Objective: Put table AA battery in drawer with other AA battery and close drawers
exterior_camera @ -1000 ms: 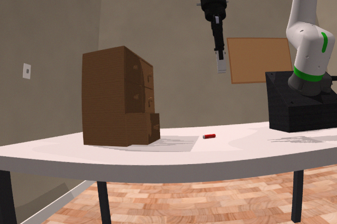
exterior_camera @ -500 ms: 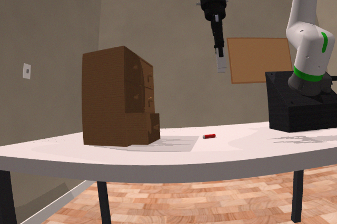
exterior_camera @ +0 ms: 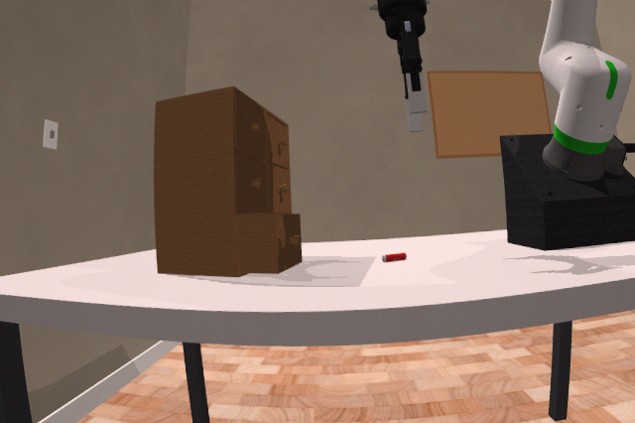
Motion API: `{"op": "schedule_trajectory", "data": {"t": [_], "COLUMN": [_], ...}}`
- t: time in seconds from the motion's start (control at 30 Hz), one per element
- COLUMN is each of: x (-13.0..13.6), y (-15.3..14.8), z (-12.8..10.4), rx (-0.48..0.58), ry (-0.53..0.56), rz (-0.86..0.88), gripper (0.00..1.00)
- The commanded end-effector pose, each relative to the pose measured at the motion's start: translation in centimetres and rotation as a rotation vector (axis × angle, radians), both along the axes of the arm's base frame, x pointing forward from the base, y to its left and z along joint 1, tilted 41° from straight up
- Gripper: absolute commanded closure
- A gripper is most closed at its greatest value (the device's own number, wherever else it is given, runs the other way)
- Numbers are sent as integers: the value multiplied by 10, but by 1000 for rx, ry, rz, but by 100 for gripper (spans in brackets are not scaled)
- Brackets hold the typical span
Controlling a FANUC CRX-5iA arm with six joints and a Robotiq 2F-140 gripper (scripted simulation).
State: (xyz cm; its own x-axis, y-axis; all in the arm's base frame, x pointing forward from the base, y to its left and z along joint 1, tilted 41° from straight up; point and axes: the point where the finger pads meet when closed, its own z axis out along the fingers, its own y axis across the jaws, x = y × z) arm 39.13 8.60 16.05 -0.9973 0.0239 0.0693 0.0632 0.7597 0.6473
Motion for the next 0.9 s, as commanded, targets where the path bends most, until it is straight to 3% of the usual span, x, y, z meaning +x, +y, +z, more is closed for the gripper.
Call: {"op": "schedule_trajectory", "data": {"t": [0.0,0.47,0.87], "x": [0,2,5], "y": [-2,-37,-39], "z": [2,44,45], "rx": [0,0,2], "ry": [0,0,-35], "rz": [0,0,40], "gripper": [0,0,0]}}
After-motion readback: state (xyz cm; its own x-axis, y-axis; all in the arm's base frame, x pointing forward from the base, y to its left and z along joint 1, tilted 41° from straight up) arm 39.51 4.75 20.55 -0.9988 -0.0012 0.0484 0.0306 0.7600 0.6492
